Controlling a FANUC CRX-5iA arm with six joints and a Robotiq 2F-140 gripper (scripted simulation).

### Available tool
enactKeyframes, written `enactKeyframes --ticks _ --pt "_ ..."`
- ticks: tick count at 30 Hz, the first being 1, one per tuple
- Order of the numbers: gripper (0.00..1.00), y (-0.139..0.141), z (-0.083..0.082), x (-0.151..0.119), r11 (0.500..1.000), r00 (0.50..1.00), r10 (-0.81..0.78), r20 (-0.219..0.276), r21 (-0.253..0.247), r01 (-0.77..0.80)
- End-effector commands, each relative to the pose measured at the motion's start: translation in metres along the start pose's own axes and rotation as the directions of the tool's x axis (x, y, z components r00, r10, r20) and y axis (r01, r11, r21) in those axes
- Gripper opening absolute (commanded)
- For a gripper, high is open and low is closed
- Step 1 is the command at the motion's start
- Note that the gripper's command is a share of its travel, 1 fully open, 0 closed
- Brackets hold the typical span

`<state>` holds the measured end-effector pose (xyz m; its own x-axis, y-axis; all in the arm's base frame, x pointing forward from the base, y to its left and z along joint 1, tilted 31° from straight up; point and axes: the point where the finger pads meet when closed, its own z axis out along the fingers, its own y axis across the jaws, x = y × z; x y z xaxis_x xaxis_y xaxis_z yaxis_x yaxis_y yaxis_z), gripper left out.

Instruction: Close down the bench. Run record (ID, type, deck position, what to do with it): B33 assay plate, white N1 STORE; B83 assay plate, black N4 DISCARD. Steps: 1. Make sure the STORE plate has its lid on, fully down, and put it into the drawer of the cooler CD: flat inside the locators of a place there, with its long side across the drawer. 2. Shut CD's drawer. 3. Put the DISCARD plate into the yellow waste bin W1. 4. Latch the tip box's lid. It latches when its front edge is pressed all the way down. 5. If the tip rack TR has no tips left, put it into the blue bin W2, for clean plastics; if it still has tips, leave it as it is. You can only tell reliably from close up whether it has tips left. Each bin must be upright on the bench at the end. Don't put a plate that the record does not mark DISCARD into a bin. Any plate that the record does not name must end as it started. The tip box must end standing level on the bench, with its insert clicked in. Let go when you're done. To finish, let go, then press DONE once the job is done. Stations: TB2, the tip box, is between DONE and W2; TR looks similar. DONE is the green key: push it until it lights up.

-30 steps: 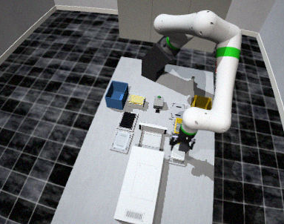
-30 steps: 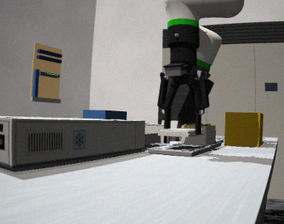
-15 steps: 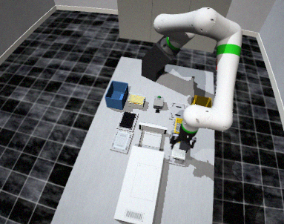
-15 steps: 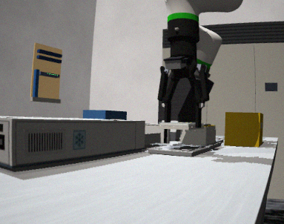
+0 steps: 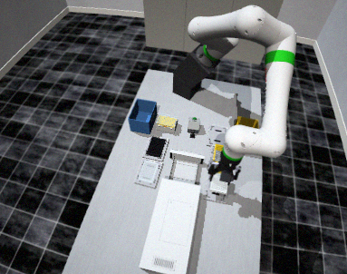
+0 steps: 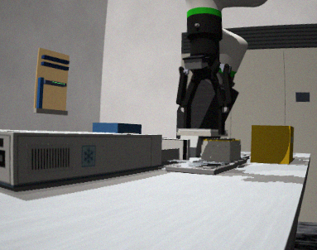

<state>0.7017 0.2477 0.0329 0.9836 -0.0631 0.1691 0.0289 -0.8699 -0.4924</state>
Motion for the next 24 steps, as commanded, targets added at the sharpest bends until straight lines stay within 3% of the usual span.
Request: enactKeyframes --ticks 1,24 --pt "0.1 0.0 -0.002 0.001 1.0 1.0 0.0 -0.002 0.0 0.0" --pt "0.1 0.0 -0.03 0.001 1.0 1.0 0.0 -0.002 0.0 0.0"
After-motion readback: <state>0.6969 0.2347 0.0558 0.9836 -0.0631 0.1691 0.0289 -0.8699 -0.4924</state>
